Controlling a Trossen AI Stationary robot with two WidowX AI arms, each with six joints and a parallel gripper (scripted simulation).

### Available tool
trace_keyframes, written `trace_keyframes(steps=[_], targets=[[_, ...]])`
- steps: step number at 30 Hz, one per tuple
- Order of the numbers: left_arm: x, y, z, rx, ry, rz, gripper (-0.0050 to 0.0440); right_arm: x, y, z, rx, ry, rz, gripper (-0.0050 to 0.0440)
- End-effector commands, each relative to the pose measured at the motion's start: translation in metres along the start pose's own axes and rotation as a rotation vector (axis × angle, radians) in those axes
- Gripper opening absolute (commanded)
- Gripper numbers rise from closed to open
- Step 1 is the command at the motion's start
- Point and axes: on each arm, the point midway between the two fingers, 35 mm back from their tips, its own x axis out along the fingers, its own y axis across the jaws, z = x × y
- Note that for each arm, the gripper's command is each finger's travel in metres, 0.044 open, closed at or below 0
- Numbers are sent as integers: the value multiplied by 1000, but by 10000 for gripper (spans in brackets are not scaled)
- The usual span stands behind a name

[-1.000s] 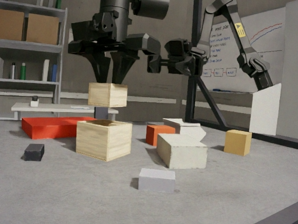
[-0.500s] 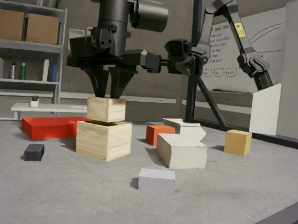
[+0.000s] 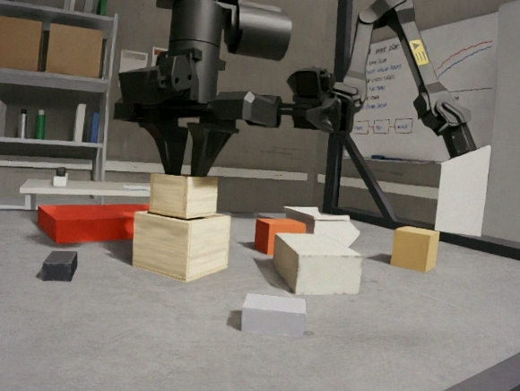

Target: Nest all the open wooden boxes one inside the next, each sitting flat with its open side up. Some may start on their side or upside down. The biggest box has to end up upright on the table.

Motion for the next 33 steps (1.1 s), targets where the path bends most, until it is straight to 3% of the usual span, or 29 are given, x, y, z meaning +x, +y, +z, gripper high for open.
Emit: trace_keyframes(steps=[1, 33], targets=[[-1, -1, 1, 2, -4, 0, 400, 1, 0, -3, -4, 5, 3, 212], [-1, -1, 1, 2, -4, 0, 400, 30, -1, -1, 1, -1, -3, 212]])
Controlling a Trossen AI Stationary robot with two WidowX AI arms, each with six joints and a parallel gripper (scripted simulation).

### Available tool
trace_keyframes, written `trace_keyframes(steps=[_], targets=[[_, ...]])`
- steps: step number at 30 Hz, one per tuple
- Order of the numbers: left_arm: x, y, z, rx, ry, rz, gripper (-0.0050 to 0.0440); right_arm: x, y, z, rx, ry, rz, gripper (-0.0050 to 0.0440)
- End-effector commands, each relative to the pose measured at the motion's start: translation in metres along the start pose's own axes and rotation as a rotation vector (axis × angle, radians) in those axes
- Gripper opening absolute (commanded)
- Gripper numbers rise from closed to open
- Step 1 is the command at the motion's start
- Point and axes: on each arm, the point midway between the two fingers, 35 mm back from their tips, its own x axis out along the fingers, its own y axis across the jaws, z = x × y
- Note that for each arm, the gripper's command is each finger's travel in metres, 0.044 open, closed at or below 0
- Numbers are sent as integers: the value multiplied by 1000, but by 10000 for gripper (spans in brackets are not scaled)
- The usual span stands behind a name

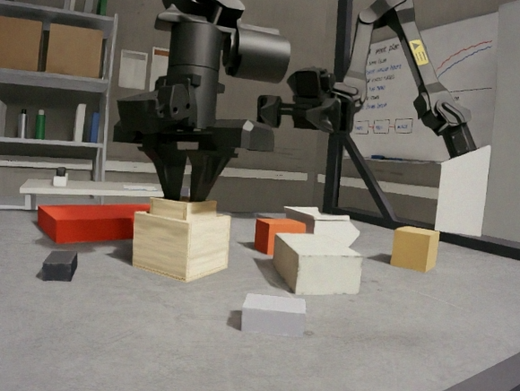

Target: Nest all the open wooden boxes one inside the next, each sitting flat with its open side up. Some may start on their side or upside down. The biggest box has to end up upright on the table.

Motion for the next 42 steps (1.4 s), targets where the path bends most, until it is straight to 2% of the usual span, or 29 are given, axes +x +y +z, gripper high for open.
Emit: trace_keyframes(steps=[1, 13, 17, 18, 25, 42], targets=[[-1, -1, 1, 2, -4, 0, 400, 5, -2, -1, -1, 1, -2, 212], [-1, -1, 1, 2, -4, 0, 400, 20, -2, -1, -1, 1, -2, 212], [-1, -1, 1, 2, -4, 0, 400, 22, -1, -2, -2, 3, 0, 212], [-1, -1, 1, 2, -4, 0, 400, 16, 1, -6, -10, 16, 13, 212], [-1, -1, 1, 2, -4, 0, 400, 25, -2, 0, -2, 0, -2, 212], [-1, -1, 1, 2, -4, 0, 400, 20, 2, -6, -10, 16, 13, 212]])
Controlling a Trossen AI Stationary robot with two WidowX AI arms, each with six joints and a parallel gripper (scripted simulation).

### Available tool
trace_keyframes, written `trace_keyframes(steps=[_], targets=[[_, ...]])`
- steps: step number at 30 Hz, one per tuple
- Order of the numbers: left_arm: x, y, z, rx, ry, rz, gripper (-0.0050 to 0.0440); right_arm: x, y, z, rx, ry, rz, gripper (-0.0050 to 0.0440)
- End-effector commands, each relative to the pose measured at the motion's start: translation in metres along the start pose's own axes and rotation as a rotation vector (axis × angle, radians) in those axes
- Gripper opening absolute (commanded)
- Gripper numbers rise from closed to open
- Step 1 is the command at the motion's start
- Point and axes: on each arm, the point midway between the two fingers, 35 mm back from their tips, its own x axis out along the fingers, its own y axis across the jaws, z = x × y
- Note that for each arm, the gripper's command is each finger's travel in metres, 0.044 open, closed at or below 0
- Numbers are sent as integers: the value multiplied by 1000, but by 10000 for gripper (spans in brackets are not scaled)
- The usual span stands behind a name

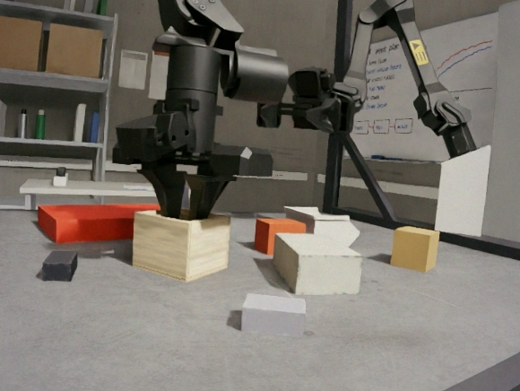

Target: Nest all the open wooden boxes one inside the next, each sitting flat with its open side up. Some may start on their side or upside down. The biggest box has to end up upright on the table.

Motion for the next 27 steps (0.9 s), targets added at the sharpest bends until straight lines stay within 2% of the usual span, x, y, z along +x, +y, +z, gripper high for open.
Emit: trace_keyframes(steps=[1, 3, 5, 7, 8, 22, 27], targets=[[-1, -1, 1, 2, -4, 0, 400, -6, 1, -6, -8, 15, 12, 212], [-1, -1, 1, 2, -4, 0, 400, -2, 1, -4, -5, 8, 5, 212], [-1, -1, 1, 2, -4, 0, 400, -4, 1, -5, -6, 12, 9, 164], [-1, -1, 1, 2, -4, 0, 400, -4, 1, -5, -6, 12, 9, 164], [-1, -1, 1, 2, -4, 0, 400, -5, 1, -5, -7, 14, 11, 140], [-1, -1, 1, 2, -4, 0, 400, -6, 2, -5, -8, 16, 13, 47], [-1, -1, 1, 2, -4, 0, 400, -6, 2, -5, -8, 16, 13, 27]])
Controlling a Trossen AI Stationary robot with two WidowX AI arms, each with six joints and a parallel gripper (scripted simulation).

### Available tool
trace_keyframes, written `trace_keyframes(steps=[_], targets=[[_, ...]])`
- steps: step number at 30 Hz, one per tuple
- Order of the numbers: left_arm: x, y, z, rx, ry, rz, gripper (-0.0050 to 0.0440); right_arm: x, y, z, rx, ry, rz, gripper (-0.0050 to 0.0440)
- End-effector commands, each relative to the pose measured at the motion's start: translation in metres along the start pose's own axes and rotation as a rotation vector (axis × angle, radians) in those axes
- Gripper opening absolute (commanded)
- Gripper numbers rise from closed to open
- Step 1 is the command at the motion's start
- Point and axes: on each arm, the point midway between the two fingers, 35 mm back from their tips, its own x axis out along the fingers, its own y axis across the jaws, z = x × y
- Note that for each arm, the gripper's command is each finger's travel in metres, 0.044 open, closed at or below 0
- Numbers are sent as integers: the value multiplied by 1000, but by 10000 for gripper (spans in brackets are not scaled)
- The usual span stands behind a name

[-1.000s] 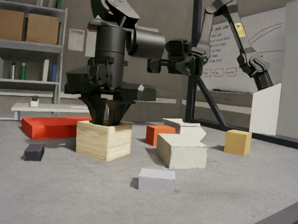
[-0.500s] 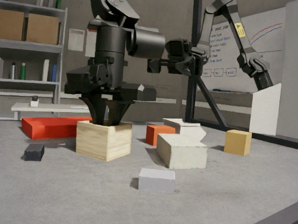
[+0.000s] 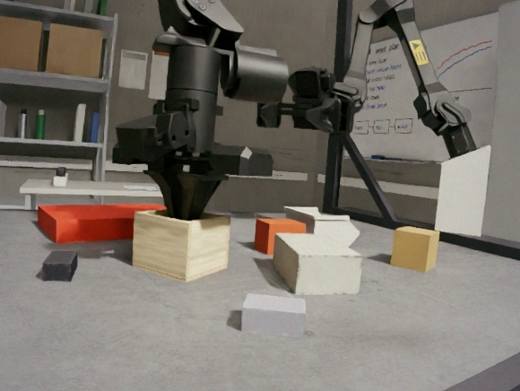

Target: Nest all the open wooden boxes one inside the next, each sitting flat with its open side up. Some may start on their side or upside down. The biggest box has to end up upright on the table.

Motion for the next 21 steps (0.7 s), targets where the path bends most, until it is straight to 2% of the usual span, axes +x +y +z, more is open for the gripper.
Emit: trace_keyframes(steps=[1, 4, 14, 17, 21], targets=[[-1, -1, 1, 2, -4, 0, 400, -6, 2, -5, -8, 16, 13, 20], [-1, -1, 1, 2, -4, 0, 400, -6, 2, -5, -8, 16, 13, 0], [-1, -1, 1, 2, -4, 0, 400, -14, 4, -10, -92, 29, 26, 0], [-1, -1, 1, 2, -4, 0, 400, -21, 5, -11, -317, 27, 32, 0], [-1, -1, 1, 2, -4, 0, 400, -28, 5, -12, -512, 25, 34, -2]])
